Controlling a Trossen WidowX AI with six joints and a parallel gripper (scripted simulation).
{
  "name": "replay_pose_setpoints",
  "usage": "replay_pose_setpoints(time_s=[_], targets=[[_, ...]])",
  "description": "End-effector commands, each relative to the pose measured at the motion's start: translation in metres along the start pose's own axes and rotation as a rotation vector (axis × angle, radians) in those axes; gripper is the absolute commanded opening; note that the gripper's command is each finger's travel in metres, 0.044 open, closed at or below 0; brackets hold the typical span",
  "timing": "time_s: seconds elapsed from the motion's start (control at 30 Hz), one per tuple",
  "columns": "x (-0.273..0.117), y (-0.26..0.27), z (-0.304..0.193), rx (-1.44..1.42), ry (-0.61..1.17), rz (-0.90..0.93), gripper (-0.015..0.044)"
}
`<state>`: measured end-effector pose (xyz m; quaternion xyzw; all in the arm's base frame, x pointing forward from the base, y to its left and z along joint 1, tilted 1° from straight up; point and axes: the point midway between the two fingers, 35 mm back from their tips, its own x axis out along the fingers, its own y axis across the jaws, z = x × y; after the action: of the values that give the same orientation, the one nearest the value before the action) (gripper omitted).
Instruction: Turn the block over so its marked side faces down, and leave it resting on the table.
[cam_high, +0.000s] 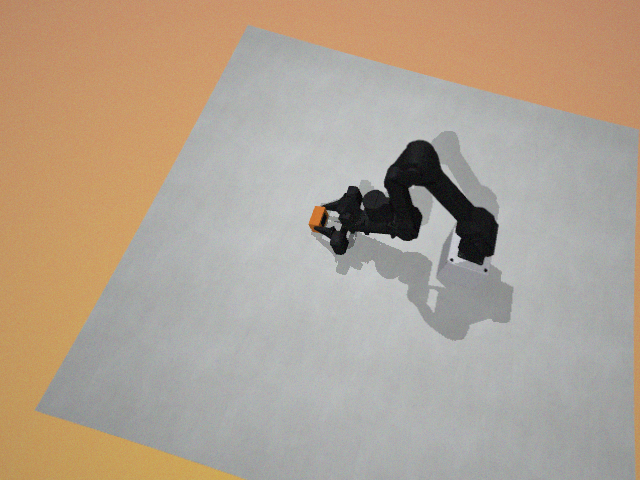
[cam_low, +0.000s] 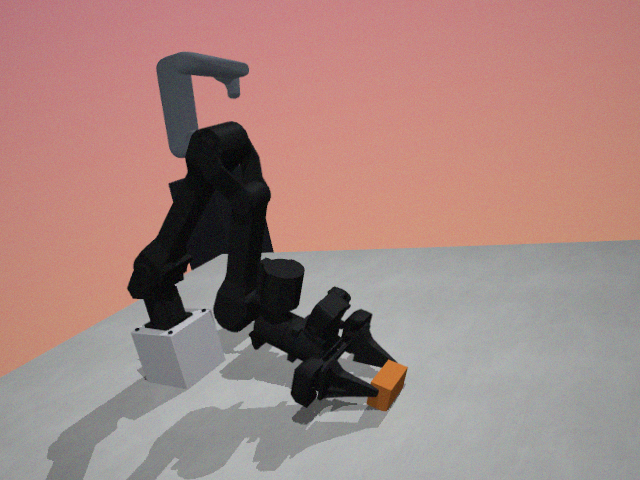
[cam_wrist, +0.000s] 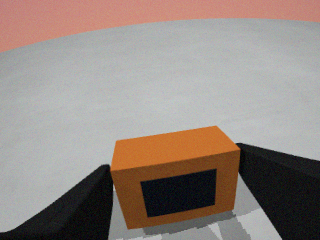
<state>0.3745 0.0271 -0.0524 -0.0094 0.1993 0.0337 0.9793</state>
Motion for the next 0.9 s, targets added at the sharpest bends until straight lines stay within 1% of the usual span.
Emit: replay_pose_setpoints(time_s=[0.0, 0.03, 0.87], targets=[[-0.0003, 0.0004, -0.0002, -0.002, -0.001, 0.004, 0.0420], [-0.0003, 0.0004, -0.0002, -0.002, -0.001, 0.004, 0.0440], [-0.0003, 0.0004, -0.0002, -0.002, -0.001, 0.004, 0.0440]])
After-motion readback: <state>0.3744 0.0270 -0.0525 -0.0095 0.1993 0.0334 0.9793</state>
